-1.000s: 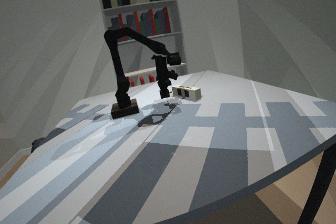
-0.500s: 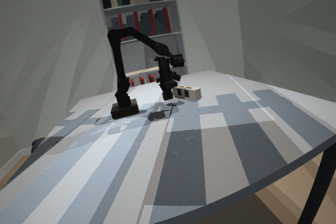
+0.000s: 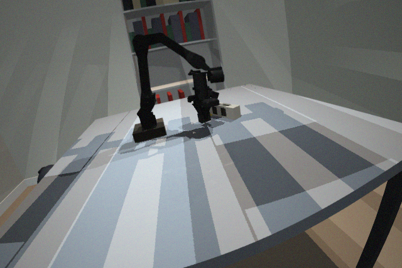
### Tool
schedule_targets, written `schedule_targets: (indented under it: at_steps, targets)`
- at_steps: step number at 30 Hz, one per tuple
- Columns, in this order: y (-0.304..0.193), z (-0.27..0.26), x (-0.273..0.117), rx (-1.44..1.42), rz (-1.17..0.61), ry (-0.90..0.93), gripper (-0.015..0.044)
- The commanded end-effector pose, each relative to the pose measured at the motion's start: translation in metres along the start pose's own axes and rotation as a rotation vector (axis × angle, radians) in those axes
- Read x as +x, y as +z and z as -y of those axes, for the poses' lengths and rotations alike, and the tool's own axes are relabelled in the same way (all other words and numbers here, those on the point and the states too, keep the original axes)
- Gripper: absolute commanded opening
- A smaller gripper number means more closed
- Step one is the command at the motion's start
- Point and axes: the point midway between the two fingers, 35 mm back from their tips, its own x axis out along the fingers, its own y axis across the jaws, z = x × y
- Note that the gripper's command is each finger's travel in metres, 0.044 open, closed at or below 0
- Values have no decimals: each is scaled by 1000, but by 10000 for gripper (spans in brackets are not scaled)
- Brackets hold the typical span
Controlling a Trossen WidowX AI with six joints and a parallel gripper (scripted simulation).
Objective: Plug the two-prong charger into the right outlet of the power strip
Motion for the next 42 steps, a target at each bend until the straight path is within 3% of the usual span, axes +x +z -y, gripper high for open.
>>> schedule_targets:
  at_steps: [1,42]
  targets:
    - [3,6,2,-50,2,-12,0]
    - [52,6,3,-135,3,-17,0]
